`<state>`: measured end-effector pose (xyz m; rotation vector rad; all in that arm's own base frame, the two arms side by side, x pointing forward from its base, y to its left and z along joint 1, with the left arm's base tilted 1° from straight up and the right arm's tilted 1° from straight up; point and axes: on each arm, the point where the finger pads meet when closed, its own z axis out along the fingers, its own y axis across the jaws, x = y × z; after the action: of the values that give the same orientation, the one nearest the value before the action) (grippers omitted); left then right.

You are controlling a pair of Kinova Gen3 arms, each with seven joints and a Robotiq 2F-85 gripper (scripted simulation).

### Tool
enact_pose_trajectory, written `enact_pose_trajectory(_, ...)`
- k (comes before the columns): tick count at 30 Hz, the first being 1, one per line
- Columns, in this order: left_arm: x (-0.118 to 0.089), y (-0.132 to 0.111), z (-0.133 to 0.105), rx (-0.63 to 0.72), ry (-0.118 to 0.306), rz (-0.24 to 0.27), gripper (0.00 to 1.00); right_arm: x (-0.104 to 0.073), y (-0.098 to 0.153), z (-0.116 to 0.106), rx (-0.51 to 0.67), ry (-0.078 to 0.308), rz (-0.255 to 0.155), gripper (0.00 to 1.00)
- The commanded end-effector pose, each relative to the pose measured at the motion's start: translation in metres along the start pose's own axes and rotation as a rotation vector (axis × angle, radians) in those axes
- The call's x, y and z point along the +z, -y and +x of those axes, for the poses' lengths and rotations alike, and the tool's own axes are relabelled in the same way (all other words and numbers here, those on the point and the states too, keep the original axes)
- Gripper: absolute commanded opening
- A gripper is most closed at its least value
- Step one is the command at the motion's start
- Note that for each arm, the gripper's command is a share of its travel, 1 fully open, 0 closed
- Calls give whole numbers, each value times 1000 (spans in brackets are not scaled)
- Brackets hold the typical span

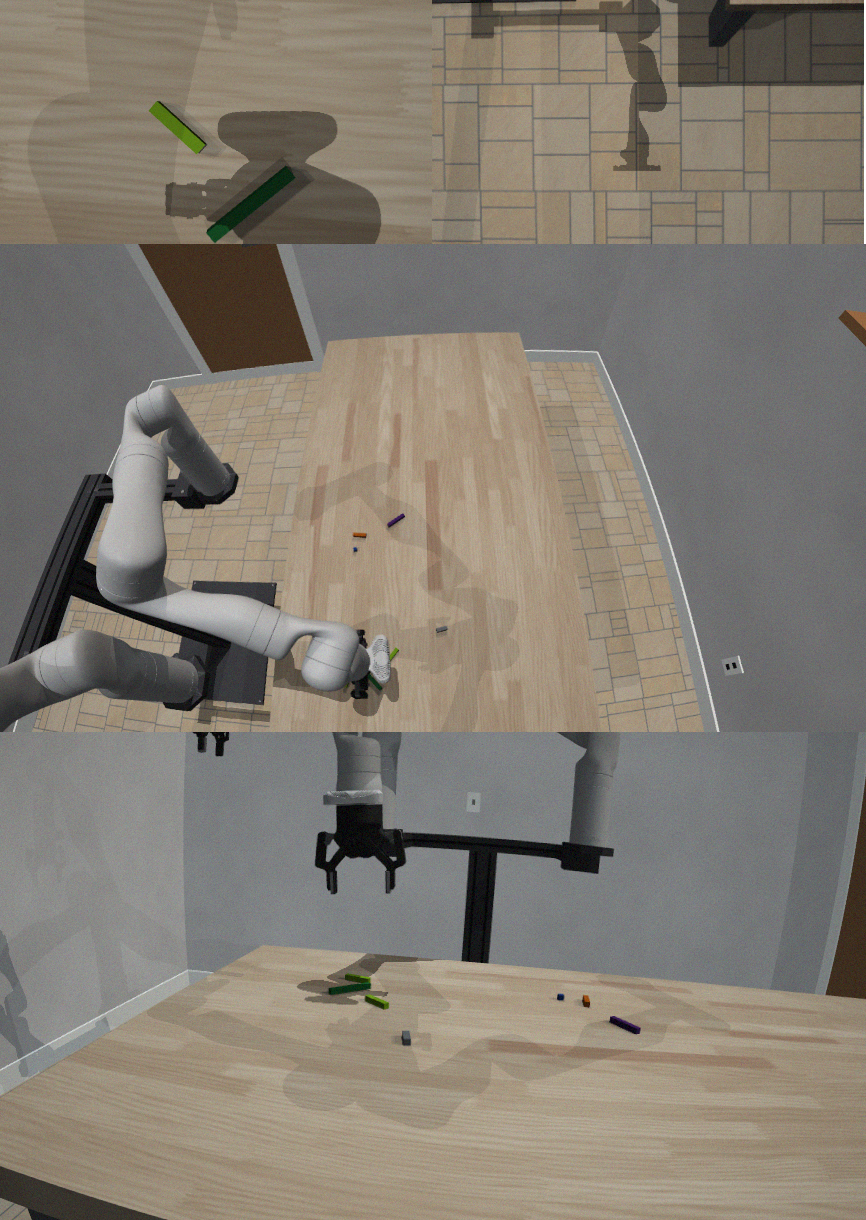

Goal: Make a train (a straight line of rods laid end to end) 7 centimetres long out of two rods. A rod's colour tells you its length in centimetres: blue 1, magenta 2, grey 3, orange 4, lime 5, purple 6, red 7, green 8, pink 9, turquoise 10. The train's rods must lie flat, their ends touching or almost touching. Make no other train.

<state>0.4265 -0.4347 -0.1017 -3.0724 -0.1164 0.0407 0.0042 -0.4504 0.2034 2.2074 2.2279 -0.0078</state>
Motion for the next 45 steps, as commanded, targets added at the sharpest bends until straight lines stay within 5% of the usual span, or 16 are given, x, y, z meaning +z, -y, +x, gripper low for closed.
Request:
enact_pose_trajectory(1, 3, 3, 5, 100, 3, 1, 1000, -1, 0, 0, 0, 2, 0, 1000)
enact_pose_trajectory(45, 58, 43, 77, 1479, 32, -5, 1000, -1, 0, 0, 0, 2, 0, 1000)
